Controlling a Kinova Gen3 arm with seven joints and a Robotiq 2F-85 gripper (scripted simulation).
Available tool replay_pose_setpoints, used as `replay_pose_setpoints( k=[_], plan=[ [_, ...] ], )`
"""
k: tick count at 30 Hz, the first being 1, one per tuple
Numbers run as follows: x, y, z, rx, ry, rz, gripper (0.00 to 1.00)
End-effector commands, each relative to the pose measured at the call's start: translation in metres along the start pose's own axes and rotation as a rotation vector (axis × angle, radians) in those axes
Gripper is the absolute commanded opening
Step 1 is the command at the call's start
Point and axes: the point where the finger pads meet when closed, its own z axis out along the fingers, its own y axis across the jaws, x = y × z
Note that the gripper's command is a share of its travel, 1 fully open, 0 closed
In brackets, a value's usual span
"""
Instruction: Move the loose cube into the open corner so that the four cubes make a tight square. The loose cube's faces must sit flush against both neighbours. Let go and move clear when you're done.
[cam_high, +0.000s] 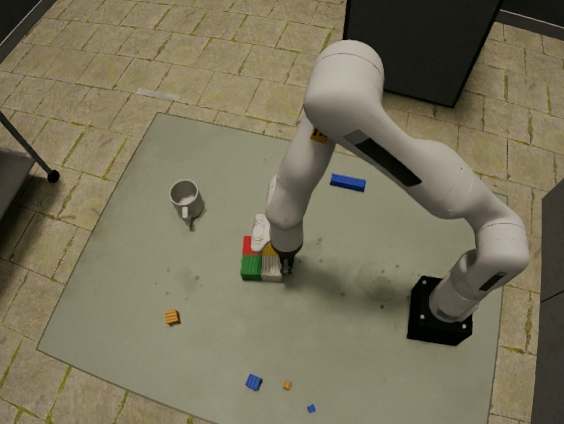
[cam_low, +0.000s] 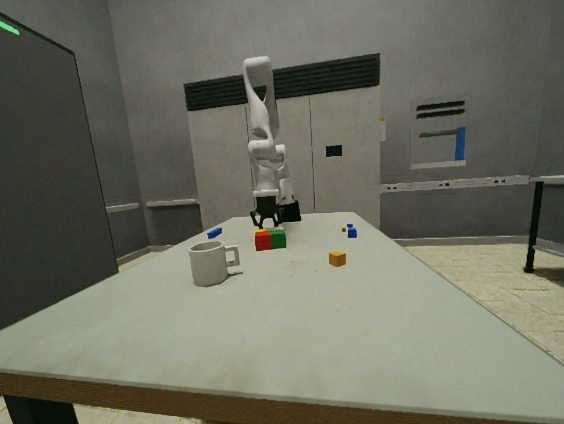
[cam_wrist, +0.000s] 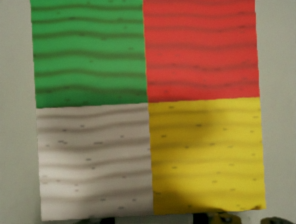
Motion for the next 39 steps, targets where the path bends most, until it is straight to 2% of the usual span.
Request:
replay_pose_setpoints(
  k=[1,22,39],
  plan=[
    [0.0016,0.0001,-0.0008,0.000,0.004,0.000,0.55],
    [0.0013,0.0001,-0.0008,0.000,0.004,0.000,0.55],
    [-0.0084,0.0001,-0.0008,0.000,0.004,0.000,0.55]
  ],
)
